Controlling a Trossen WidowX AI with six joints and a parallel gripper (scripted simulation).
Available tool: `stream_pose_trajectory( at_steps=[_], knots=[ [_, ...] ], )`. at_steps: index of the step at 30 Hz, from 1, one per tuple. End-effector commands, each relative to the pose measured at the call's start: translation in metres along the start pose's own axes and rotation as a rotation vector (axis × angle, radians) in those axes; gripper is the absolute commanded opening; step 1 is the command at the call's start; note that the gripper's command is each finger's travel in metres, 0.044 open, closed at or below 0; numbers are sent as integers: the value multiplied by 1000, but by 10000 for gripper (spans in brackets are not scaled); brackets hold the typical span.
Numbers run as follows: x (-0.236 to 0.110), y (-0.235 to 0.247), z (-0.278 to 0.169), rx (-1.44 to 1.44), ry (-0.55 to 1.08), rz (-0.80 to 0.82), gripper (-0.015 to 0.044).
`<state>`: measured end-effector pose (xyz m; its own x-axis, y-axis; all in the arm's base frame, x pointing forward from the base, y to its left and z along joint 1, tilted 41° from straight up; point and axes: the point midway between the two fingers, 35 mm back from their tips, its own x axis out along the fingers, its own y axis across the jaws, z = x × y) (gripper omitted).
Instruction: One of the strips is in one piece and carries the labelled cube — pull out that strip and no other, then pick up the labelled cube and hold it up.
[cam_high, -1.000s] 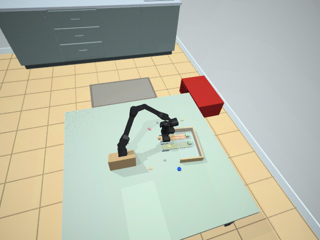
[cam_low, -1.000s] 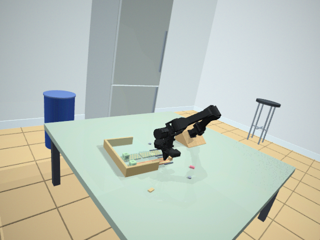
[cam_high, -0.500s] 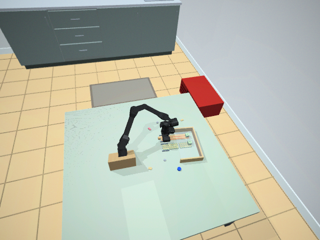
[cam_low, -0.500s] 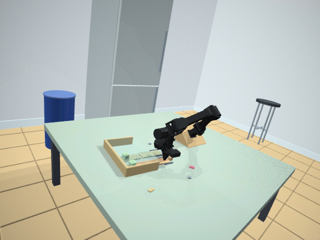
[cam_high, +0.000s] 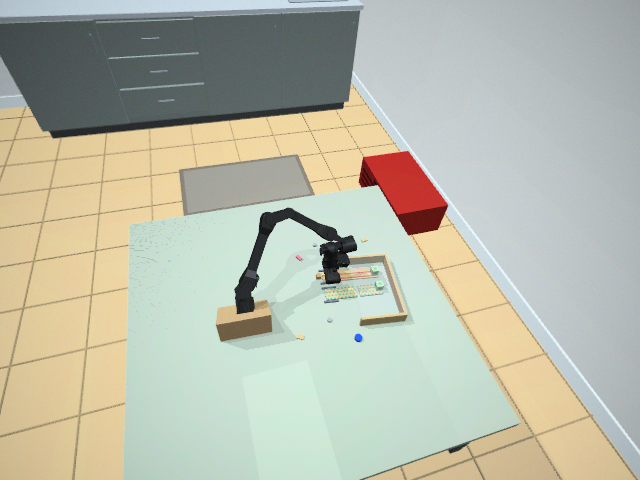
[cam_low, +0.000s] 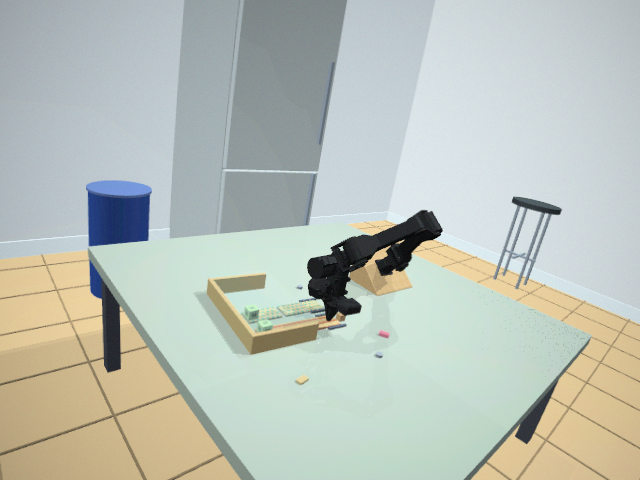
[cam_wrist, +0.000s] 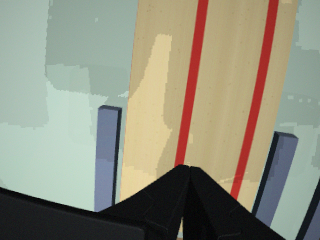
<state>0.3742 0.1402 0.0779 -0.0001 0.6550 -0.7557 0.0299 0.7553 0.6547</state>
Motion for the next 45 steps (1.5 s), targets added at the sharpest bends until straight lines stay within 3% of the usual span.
stream_pose_trajectory(
  at_steps=[1, 45],
  knots=[
    [4, 0, -7, 3, 10, -3, 0],
    [6, 0, -74, 6, 13, -3, 0]
  ],
)
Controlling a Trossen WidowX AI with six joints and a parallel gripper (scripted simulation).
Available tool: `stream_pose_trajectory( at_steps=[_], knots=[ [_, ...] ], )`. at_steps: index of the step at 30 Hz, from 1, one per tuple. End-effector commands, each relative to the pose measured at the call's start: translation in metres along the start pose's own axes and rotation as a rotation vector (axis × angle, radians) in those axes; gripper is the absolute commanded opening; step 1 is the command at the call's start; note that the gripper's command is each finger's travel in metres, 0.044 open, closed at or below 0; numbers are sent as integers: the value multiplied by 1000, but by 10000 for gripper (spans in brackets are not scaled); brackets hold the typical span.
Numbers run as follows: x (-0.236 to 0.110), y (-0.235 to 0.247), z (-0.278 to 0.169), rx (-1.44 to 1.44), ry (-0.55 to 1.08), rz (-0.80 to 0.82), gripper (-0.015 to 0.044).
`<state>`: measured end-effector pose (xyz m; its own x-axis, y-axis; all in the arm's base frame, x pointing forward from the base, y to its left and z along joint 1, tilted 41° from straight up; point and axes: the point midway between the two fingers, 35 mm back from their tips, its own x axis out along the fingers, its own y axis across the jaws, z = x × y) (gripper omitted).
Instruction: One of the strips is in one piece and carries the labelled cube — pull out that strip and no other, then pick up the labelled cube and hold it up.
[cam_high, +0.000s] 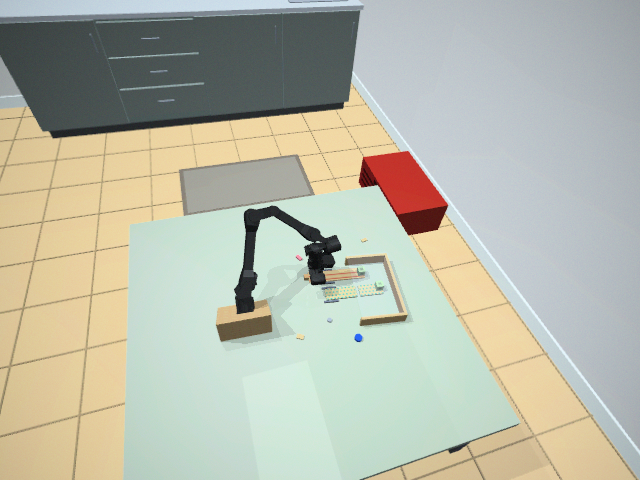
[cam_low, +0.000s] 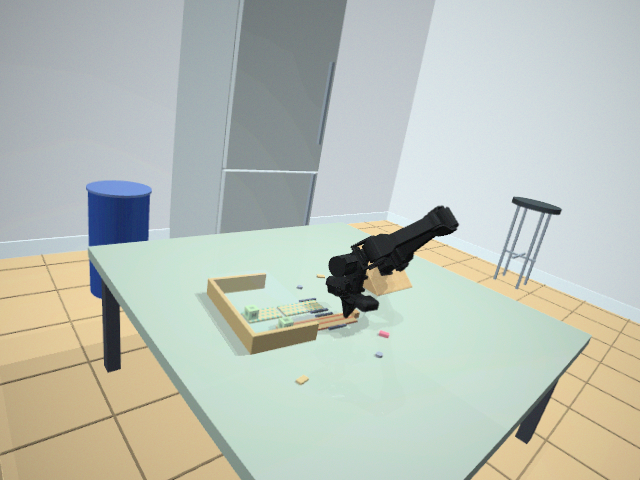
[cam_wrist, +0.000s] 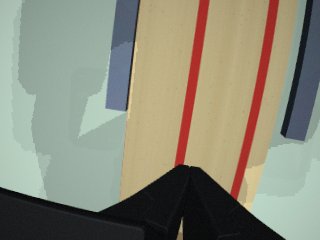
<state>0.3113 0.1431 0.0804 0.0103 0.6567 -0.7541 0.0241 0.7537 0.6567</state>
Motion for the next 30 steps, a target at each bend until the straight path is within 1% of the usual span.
stream_pose_trajectory(
  at_steps=[1, 30],
  knots=[
    [6, -2, -13, 12, 24, -6, 0],
    [5, -2, -55, 13, 26, -6, 0]
  ],
)
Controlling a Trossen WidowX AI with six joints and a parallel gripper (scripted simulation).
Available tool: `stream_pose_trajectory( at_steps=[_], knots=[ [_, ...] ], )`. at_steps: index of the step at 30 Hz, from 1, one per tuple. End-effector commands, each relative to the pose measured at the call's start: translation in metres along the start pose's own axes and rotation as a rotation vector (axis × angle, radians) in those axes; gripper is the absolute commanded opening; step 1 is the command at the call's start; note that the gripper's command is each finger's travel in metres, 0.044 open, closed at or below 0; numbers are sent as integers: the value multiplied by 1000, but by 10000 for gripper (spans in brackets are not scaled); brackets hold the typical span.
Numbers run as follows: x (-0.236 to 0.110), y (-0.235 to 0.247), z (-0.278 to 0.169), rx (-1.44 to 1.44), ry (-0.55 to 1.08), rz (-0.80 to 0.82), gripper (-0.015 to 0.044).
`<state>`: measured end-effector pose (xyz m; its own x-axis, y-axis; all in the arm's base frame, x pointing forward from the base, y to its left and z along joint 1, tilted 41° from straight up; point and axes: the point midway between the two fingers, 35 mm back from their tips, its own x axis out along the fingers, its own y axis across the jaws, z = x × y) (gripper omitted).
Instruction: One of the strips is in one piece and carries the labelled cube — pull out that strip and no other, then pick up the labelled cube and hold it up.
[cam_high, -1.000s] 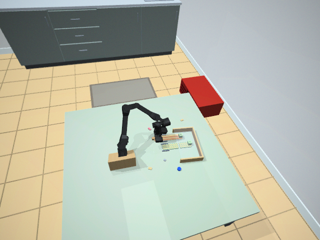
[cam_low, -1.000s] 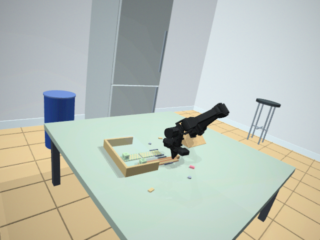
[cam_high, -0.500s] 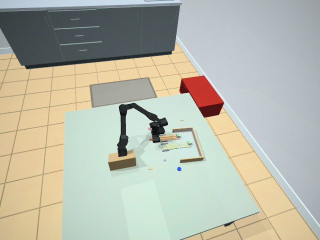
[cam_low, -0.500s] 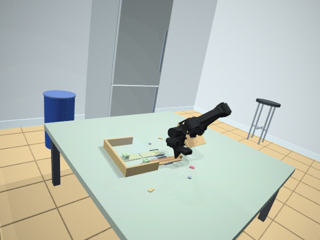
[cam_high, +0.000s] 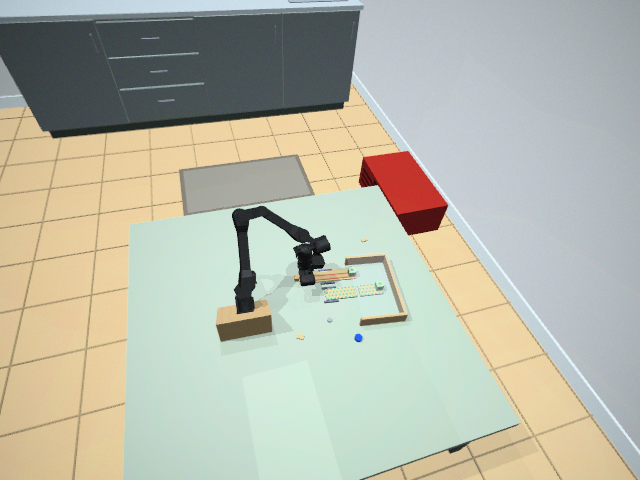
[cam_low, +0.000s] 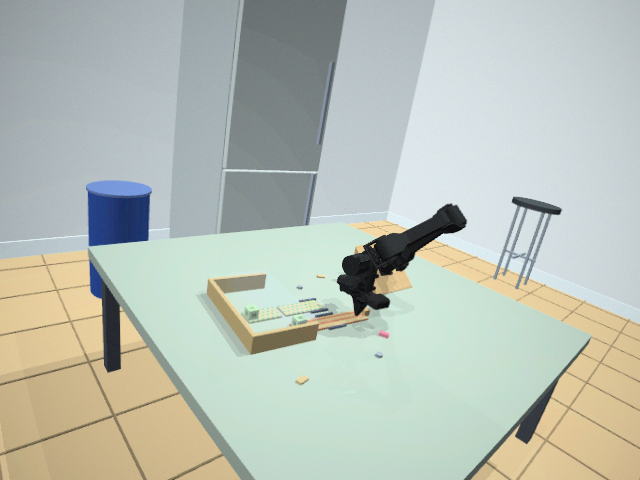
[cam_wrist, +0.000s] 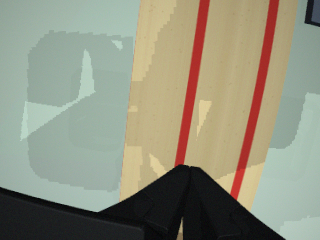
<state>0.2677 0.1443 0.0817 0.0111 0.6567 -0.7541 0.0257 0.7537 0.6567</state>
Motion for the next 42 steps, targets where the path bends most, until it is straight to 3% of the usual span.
stream_pose_trajectory(
  at_steps=[1, 42],
  knots=[
    [6, -3, -13, 12, 27, -6, 0],
    [4, -2, -73, 14, 29, -5, 0]
  ],
)
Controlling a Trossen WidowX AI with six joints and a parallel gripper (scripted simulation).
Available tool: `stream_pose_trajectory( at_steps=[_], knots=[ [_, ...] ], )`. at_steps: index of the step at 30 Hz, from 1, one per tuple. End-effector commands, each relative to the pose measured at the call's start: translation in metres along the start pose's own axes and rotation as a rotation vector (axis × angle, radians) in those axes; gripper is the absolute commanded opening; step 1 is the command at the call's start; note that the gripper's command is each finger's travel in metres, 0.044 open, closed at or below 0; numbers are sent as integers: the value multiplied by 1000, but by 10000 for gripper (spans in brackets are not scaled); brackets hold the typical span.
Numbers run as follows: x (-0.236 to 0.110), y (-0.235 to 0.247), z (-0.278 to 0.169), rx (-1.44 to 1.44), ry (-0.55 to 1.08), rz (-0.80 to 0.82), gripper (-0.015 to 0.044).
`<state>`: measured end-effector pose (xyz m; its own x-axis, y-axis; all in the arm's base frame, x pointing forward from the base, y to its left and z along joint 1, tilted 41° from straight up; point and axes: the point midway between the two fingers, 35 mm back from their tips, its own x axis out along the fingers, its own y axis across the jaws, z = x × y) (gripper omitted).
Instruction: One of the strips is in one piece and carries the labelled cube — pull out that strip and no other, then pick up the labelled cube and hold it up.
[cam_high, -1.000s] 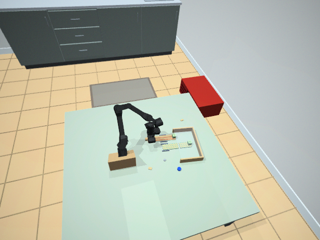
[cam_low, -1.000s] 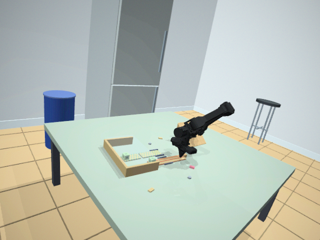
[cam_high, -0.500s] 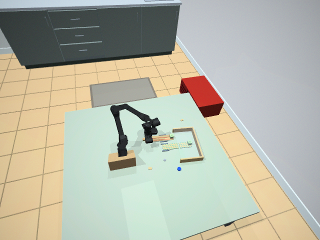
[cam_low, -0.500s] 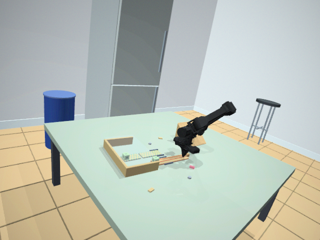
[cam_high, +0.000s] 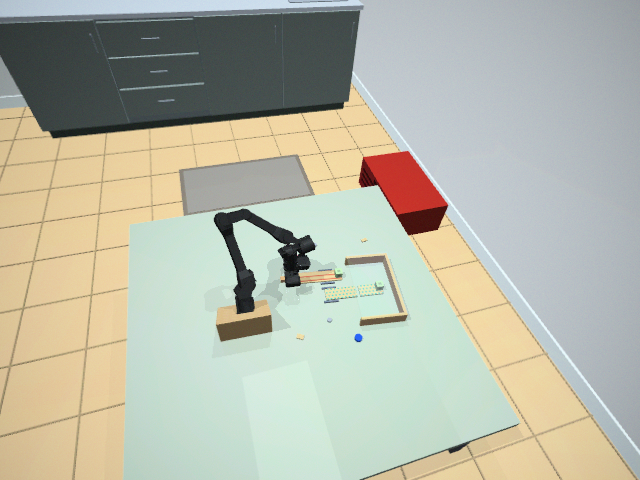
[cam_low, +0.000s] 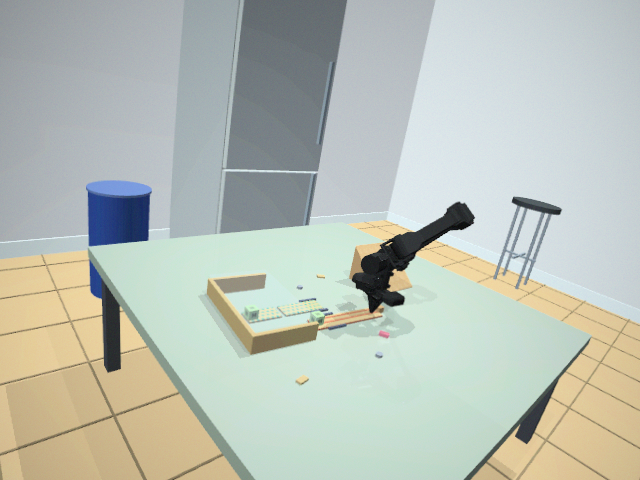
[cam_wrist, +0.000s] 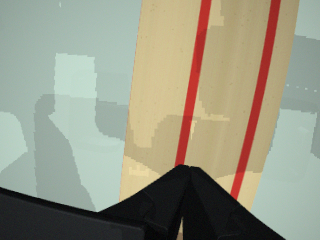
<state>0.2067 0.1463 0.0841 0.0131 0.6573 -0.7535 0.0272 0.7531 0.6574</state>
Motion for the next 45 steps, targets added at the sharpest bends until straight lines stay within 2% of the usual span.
stream_pose_trajectory(
  at_steps=[1, 43, 45],
  knots=[
    [6, -3, -12, 13, 31, -6, 0],
    [6, -3, -12, 13, 31, -6, 0],
    [-8, -1, -2, 2, 9, -5, 0]
  ],
)
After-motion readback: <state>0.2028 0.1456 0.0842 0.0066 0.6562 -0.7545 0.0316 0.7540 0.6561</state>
